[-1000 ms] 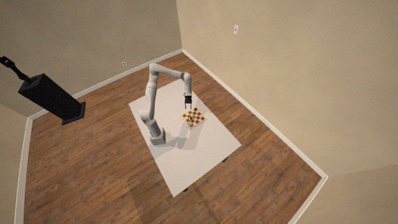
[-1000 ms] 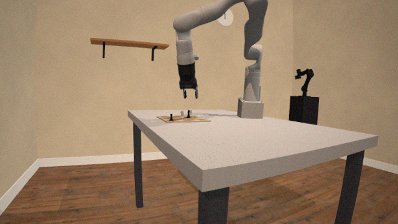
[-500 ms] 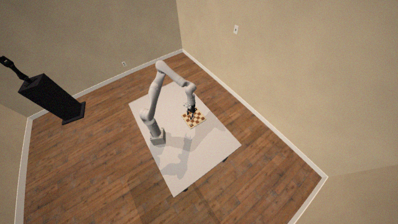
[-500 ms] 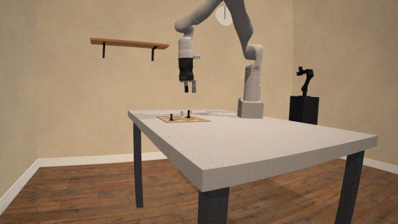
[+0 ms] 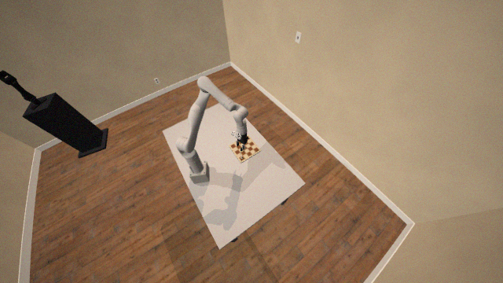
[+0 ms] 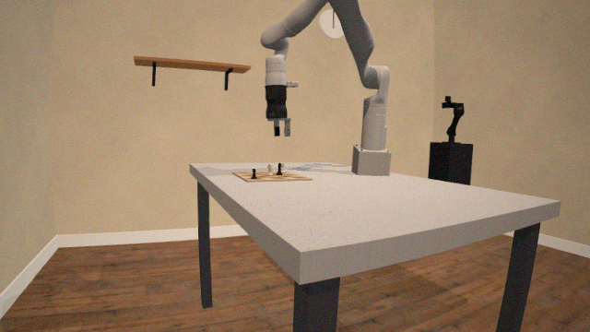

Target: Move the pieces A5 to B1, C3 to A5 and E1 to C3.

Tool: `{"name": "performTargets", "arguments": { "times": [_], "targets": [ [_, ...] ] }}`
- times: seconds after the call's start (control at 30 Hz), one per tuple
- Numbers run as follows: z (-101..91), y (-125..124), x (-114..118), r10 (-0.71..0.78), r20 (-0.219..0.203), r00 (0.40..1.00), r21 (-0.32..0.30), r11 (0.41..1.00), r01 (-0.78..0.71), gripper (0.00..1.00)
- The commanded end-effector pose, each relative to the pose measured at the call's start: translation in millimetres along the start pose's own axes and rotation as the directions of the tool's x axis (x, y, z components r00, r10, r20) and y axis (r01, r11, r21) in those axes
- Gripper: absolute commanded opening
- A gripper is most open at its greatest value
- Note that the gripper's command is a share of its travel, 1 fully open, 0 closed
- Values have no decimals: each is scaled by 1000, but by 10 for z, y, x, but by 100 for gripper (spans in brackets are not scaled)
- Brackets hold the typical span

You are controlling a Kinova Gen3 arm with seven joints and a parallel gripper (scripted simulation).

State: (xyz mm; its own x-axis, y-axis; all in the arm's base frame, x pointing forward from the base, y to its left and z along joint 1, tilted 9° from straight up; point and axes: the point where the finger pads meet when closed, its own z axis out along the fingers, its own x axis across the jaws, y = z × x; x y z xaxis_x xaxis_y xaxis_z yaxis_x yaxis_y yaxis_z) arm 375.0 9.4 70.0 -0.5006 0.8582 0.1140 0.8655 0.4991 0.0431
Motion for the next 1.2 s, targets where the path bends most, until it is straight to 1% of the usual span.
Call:
{"name": "performTargets", "arguments": {
  "times": [0.0, 0.2, 0.23, 0.43, 0.47, 1.17],
  "targets": [
    [-16, -51, -43, 34, -2, 999, -19, 999, -34, 100],
    [-16, -51, -43, 34, -2, 999, -19, 999, -34, 100],
    [-24, -95, -71, 61, -3, 998, -33, 998, -61, 100],
    [-24, -95, -71, 61, -3, 998, -33, 998, -61, 100],
    [-30, -132, -95, 83, -5, 996, -44, 996, -84, 100],
    [-42, -210, -141, 130, -8, 991, -67, 989, -131, 100]
  ]
}}
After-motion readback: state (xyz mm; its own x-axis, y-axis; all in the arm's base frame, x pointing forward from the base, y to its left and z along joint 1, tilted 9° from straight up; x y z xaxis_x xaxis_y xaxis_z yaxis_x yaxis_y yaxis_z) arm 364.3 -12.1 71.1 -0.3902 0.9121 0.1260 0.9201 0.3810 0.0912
